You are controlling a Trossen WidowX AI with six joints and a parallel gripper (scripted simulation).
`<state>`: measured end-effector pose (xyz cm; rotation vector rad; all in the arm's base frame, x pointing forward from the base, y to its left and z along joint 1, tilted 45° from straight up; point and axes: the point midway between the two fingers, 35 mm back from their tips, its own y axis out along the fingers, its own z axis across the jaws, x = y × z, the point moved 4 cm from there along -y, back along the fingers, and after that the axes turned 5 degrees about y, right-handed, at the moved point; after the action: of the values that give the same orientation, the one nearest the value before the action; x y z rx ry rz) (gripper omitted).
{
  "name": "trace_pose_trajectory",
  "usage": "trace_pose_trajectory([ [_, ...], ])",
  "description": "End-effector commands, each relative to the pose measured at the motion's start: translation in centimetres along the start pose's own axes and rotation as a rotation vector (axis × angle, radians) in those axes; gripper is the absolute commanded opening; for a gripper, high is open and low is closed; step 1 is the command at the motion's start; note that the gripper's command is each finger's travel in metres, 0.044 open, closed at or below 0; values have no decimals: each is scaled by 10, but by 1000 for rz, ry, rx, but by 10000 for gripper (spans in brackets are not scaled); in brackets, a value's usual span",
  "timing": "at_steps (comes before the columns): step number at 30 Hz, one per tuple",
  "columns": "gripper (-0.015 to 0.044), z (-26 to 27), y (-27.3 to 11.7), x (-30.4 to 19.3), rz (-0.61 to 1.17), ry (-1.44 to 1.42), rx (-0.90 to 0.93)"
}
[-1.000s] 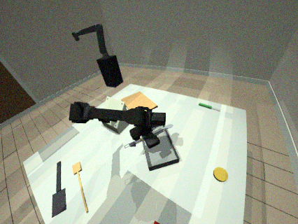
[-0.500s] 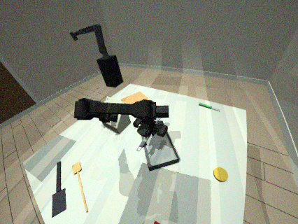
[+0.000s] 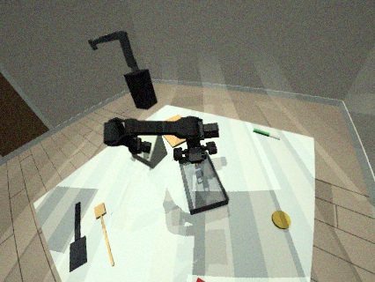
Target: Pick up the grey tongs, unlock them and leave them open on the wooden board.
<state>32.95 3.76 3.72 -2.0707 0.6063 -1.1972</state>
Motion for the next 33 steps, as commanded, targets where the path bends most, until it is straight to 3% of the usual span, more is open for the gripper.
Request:
trace_pose_trajectory([
  [1, -150, 6, -5, -7, 5, -152, 11],
  [33, -150, 34, -21, -72, 4, -1440, 27],
])
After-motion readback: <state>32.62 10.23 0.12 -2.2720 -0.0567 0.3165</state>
